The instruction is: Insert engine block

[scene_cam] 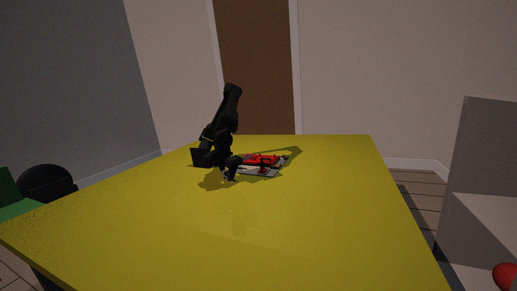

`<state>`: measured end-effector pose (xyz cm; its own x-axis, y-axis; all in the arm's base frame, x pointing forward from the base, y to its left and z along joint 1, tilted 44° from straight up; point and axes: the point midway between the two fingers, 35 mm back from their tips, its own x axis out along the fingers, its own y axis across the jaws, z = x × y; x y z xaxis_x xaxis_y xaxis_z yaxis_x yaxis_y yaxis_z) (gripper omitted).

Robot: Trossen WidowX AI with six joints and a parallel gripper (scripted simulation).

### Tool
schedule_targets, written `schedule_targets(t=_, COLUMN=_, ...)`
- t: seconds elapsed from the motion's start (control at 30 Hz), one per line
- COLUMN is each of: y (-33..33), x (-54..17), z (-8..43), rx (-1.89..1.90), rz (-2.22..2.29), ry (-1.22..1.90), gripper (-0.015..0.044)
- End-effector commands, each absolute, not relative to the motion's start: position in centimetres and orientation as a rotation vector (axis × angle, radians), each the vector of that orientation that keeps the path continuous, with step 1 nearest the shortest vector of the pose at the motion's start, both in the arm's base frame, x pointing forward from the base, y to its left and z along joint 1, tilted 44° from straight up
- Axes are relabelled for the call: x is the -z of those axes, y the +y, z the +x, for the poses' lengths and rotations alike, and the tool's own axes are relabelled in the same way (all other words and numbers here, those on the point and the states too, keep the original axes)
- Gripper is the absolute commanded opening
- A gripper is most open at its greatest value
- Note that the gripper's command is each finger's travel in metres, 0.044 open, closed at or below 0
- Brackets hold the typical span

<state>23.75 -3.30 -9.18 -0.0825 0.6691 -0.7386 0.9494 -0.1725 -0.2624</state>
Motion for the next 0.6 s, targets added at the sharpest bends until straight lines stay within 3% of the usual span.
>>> schedule_targets(t=0.0, y=-2.98, x=9.24, z=23.50, rx=1.132, rz=1.857, ry=1.762, gripper=0.0282)
schedule_targets(t=0.07, y=-2.98, x=9.24, z=23.50, rx=1.132, rz=1.857, ry=1.762, gripper=0.0230)
schedule_targets(t=0.33, y=-2.98, x=9.24, z=23.50, rx=1.132, rz=1.857, ry=1.762, gripper=0.0177)
schedule_targets(t=0.57, y=-3.96, x=8.48, z=23.89, rx=1.134, rz=1.856, ry=1.759, gripper=0.0000)
